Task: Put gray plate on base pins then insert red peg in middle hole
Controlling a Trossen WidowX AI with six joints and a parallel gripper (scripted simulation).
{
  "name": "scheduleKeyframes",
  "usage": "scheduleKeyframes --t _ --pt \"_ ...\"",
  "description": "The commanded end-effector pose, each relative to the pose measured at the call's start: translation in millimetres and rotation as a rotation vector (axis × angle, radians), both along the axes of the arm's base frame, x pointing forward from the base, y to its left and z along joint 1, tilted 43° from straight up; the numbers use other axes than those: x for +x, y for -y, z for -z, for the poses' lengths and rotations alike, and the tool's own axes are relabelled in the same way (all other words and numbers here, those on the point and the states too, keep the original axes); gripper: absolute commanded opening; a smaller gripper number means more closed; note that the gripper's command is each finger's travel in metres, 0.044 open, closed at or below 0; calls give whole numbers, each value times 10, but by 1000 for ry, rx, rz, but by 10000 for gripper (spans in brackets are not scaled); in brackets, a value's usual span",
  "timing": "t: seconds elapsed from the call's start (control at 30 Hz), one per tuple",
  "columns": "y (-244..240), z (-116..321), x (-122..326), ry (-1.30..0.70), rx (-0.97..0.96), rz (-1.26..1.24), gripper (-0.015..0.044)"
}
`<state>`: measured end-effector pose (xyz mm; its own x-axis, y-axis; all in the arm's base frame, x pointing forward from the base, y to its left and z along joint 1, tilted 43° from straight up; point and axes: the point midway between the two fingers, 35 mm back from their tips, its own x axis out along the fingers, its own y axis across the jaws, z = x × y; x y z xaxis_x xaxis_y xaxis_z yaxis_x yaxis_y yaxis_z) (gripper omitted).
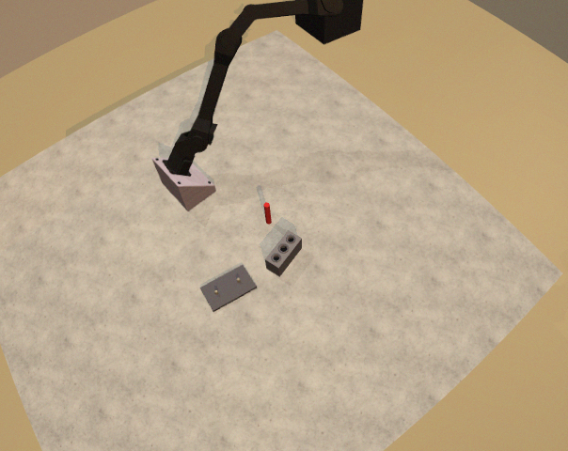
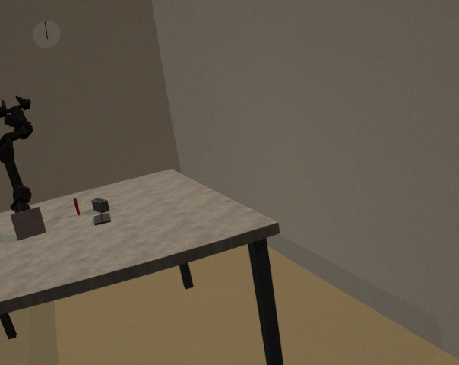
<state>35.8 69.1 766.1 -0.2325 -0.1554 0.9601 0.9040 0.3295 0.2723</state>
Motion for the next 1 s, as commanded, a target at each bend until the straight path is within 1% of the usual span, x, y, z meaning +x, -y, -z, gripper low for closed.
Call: scheduleKeyframes --t 0.0,0.03,0.17,0.33,0.43,0.57,0.7,0.8,0.97 --pt "0 0 0 0 0 0 426" --pt "-11 -1 9 -1 -5 -2 440" --pt "-269 -4 230 -44 -121 -46 440" --pt "-794 97 829 -191 -361 -165 440" --pt "-1016 200 1138 -287 -453 -235 440" --pt "-1309 431 1646 -459 -572 -352 440" --pt "-1518 751 2177 -660 -654 -476 440" --pt "-1580 1019 2555 -812 -683 -558 440" --pt "-1631 1349 2941 -987 -690 -664 440"
